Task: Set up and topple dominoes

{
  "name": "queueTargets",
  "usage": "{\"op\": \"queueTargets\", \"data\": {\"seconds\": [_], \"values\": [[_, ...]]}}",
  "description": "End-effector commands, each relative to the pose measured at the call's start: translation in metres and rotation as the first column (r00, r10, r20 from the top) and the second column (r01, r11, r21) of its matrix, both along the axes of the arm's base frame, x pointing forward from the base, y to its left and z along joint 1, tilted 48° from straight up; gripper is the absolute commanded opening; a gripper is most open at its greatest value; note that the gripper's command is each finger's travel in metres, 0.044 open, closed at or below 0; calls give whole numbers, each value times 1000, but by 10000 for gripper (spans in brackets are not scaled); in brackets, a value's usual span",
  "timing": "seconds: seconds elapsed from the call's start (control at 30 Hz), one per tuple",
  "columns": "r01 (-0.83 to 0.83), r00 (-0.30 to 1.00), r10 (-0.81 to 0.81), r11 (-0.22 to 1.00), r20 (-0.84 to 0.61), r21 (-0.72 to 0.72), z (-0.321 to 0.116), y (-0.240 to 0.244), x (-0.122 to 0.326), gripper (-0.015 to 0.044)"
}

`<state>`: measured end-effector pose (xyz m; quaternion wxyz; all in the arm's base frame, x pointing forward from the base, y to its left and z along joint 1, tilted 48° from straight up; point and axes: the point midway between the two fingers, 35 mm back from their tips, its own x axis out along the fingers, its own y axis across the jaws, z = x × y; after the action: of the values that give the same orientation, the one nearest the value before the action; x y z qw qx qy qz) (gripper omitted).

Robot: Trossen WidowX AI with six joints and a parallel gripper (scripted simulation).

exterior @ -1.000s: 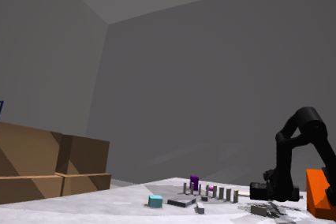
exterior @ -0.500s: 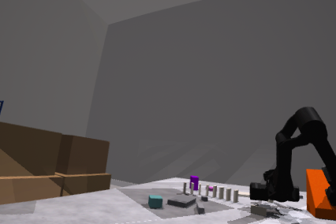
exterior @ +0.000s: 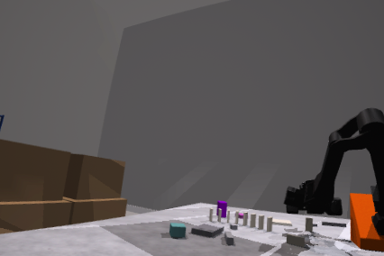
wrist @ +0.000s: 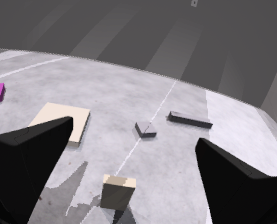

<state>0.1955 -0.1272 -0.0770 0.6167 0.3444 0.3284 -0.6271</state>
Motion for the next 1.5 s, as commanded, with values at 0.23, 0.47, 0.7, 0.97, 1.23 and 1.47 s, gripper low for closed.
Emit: {"op": "queueTargets", "data": {"seconds": [0.23,0.47,0.7,0.97,1.23,1.47], "values": [[43,973,126,724,-193,688,-27,-21,-3,440],[-46,998,47,263,35,964,4,-42,-1,440],[-97,995,-18,174,102,980,15,-52,0,440],[-97,995,-18,174,102,980,15,-52,0,440],[-97,995,-18,174,102,980,11,-48,1,440],[-98,995,-18,173,103,980,-26,-8,4,440]]}}
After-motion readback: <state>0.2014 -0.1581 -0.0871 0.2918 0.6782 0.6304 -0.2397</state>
